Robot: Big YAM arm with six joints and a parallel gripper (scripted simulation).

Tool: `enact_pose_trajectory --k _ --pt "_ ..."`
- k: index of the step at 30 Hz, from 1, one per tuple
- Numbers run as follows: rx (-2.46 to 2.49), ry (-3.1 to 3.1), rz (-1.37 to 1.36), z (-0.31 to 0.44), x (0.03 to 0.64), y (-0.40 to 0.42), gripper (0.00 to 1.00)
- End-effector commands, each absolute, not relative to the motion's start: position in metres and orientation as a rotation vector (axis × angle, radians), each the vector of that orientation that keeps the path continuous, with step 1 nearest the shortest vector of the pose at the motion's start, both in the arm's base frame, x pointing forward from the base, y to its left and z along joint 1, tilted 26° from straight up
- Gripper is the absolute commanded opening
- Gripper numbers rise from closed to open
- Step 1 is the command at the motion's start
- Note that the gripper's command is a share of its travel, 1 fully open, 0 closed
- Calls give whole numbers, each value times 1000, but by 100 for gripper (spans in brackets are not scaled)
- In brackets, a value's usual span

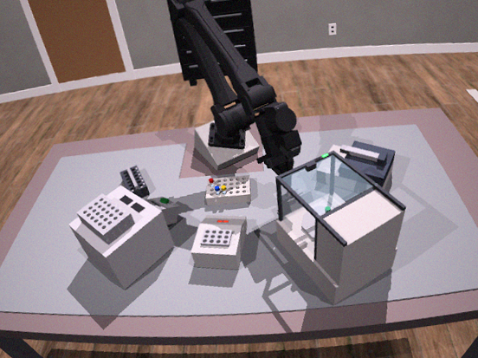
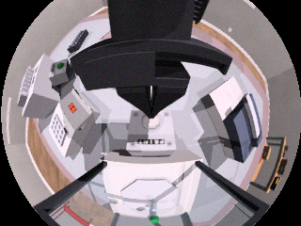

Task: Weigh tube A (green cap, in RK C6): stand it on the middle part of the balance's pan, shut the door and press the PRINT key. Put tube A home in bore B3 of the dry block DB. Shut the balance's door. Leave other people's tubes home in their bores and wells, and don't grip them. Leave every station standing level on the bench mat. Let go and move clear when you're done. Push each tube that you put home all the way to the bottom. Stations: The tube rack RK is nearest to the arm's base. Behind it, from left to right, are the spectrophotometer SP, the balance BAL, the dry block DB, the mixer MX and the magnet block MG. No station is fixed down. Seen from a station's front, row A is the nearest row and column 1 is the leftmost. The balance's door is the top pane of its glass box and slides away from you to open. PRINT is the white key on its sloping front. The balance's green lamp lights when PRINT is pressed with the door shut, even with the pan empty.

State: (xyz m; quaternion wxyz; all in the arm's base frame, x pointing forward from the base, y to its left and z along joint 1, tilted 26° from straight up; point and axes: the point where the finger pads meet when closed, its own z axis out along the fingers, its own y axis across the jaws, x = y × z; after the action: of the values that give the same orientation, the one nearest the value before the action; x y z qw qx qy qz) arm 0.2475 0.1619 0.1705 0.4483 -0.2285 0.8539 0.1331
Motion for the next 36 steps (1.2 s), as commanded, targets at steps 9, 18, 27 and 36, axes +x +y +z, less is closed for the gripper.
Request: enact_pose_trajectory --k 9,18,27,36 --pt "-546 2054 358 218 241 162 0" --pt "-545 2053 358 226 230 155 0" --pt "-545 2052 359 234 220 149 0" --pt "-544 2052 360 241 211 143 0"
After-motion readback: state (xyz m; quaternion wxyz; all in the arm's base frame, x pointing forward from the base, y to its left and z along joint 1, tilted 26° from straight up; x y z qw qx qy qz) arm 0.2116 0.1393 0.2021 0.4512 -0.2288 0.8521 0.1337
